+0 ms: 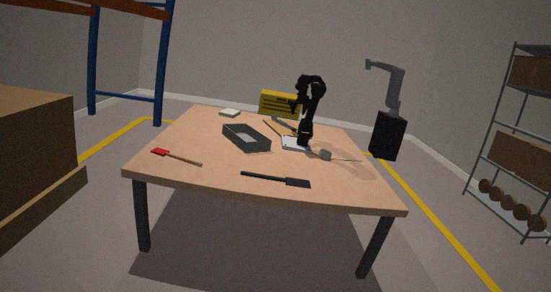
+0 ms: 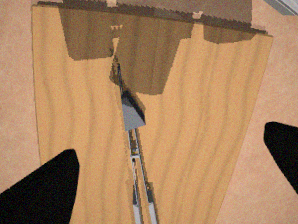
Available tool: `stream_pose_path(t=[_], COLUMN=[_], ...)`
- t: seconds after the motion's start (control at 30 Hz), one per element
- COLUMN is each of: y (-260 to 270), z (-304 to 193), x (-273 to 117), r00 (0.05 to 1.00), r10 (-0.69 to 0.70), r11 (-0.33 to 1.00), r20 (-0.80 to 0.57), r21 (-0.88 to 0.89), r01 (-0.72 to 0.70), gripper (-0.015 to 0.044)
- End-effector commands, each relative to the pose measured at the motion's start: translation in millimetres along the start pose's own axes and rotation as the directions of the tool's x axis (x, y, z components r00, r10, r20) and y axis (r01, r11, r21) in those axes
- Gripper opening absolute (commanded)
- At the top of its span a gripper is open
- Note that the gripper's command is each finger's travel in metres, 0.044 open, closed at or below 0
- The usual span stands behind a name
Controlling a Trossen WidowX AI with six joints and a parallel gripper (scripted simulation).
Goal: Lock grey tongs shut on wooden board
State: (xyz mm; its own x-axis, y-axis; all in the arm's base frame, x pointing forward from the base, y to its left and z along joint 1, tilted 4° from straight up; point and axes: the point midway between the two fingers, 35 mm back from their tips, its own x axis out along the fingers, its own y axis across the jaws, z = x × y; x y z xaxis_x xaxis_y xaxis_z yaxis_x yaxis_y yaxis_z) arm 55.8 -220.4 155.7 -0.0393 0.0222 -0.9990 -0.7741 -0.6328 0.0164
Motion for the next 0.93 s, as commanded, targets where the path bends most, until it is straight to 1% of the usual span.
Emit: stream_pose_path(t=[0.0, 0.17, 0.4, 0.9], y=[-7.9, -7.7, -5.9, -5.9], z=[25.7, 25.3, 17.9, 17.8], x=[-9.9, -11.6, -48.1, -49.2], r00=[1.0, 1.0, 0.999, 0.999], r10=[0.003, 0.004, 0.02, 0.021], r11=[1.0, 1.0, 1.0, 1.0], r20=[0.006, 0.004, -0.034, -0.035], r21=[-0.007, -0.007, -0.011, -0.011], r01=[-0.003, -0.004, -0.02, -0.021], gripper=[0.044, 0.044, 0.044, 0.044])
